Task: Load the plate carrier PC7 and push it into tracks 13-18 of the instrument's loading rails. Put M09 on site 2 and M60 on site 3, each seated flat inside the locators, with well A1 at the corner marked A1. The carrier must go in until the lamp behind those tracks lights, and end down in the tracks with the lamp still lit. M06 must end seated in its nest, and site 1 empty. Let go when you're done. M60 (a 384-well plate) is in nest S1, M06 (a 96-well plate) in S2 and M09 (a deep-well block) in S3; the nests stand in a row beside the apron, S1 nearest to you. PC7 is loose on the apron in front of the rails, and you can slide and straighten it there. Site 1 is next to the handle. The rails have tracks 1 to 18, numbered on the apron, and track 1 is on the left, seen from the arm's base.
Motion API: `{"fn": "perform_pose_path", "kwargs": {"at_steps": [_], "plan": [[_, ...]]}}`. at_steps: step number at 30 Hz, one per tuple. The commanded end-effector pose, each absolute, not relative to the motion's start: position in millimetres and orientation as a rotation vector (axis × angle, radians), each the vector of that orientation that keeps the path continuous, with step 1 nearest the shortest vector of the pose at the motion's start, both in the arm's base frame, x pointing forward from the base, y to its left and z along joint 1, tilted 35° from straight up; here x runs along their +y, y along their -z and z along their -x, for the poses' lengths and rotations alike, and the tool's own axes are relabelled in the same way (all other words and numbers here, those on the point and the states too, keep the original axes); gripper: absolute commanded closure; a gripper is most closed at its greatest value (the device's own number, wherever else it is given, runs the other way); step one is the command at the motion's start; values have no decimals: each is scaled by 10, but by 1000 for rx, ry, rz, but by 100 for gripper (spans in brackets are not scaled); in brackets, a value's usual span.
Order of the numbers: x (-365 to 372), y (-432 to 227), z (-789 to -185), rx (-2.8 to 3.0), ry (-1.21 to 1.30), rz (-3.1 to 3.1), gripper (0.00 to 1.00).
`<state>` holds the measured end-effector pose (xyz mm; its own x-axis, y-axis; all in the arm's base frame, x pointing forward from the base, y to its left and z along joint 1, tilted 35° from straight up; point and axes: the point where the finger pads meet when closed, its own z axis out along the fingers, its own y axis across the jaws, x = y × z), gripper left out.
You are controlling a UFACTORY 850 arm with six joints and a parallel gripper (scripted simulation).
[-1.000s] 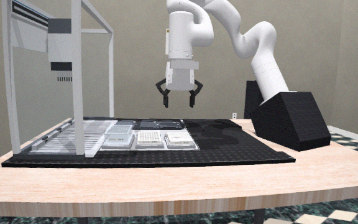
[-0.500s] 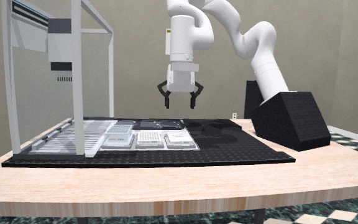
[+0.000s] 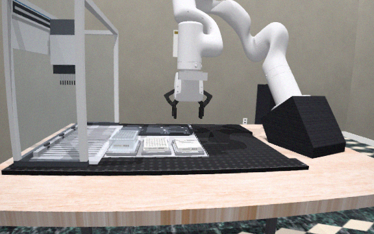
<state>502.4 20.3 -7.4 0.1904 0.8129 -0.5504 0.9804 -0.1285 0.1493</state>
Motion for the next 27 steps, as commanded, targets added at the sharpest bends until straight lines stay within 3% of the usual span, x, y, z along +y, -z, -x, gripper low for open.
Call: {"fn": "perform_pose_path", "kwargs": {"at_steps": [1,27], "plan": [[178,113,-5034,1673,464,-1996,0],[-30,415,-5053,1673,464,-1996,0]]}}
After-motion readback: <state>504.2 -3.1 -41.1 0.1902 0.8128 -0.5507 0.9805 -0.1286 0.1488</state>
